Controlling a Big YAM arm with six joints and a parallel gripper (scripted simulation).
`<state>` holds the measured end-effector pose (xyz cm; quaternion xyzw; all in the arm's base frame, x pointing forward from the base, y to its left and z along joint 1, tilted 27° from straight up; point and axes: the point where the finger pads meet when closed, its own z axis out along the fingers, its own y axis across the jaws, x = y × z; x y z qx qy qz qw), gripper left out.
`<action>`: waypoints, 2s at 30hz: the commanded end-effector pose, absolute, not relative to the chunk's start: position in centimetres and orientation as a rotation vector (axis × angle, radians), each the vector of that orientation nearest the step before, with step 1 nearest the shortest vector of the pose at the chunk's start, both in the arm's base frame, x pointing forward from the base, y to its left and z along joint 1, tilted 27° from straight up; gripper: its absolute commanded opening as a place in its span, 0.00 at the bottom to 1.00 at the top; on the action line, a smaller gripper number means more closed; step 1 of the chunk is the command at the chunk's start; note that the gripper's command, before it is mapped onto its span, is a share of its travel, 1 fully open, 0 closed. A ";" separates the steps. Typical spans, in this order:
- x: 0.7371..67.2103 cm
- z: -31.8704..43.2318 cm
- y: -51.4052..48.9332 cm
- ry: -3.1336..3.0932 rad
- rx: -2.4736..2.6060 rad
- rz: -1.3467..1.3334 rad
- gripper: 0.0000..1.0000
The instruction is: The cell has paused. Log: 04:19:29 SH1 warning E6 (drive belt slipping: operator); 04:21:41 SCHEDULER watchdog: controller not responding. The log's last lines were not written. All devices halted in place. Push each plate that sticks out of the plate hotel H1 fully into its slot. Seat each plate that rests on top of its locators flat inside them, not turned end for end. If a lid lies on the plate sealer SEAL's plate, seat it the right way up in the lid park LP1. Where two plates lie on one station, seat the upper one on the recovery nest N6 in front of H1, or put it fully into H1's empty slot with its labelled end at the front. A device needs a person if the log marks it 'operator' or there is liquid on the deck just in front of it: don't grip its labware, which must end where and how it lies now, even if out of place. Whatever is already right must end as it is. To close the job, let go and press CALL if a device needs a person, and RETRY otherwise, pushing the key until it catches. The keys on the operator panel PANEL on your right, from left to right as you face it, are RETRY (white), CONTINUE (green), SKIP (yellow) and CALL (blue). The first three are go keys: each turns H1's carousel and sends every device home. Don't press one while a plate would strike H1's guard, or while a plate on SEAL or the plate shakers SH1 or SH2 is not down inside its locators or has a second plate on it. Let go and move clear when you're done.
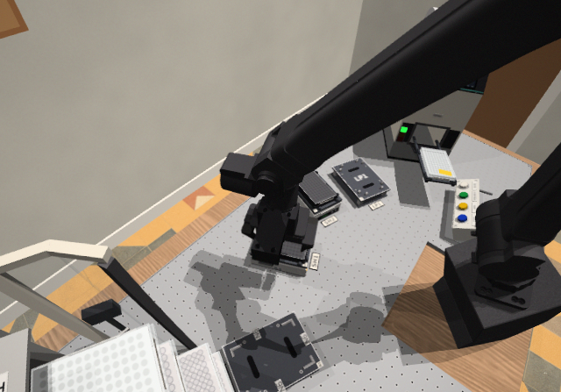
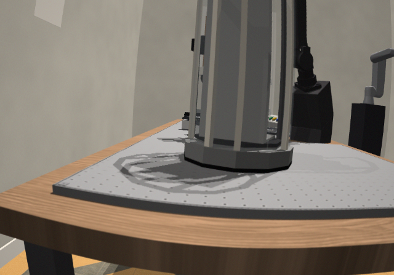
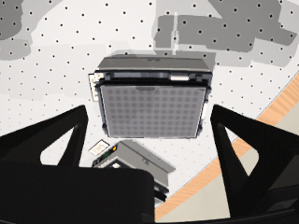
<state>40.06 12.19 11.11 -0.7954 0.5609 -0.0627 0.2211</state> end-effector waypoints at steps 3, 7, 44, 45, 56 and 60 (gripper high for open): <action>41.0 12.7 12.2 1.541 -2.165 -0.210 1.00; 41.0 12.7 12.2 1.541 -2.165 -0.210 1.00; 39.2 20.0 10.1 1.523 -2.146 -0.245 1.00; 39.1 20.3 10.0 1.522 -2.146 -0.246 1.00; 38.1 22.5 9.3 1.521 -2.146 -0.249 1.00; 37.7 23.5 9.0 1.521 -2.146 -0.250 1.00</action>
